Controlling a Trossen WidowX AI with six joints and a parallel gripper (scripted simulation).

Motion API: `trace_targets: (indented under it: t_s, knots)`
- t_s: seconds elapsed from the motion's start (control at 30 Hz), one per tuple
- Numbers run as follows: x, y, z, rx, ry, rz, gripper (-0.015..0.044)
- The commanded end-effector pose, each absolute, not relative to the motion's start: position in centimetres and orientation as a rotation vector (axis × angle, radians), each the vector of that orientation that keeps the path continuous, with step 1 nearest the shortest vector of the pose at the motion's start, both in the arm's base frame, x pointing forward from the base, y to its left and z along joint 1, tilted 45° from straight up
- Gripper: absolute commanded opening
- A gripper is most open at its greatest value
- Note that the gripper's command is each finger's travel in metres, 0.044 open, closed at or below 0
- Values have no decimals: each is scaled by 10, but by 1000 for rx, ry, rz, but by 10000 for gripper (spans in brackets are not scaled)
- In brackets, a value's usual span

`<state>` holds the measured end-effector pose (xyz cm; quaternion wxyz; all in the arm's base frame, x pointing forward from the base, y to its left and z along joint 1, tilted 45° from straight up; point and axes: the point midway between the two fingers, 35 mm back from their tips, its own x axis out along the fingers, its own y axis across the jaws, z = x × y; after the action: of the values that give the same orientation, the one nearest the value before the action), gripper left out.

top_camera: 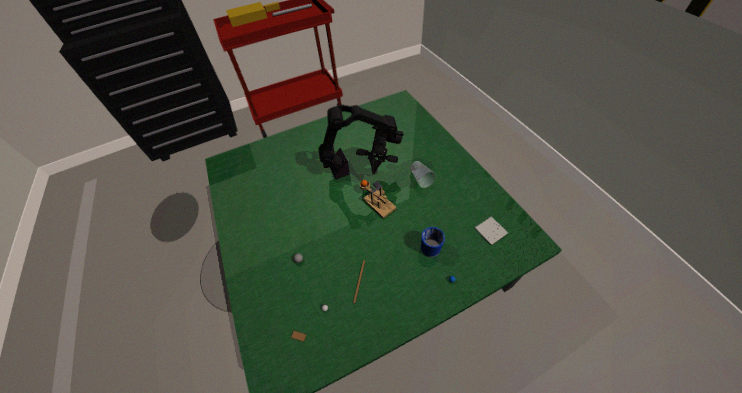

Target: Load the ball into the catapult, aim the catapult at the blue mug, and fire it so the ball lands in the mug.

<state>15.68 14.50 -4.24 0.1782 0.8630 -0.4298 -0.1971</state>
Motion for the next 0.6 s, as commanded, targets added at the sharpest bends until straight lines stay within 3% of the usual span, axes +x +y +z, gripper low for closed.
trace_targets:
  t_s: [0.0,0.57]
  knots:
    - [157,138,-49,2424,-1206,-553,0]
    - [159,118,-68,2424,-1206,-551,0]
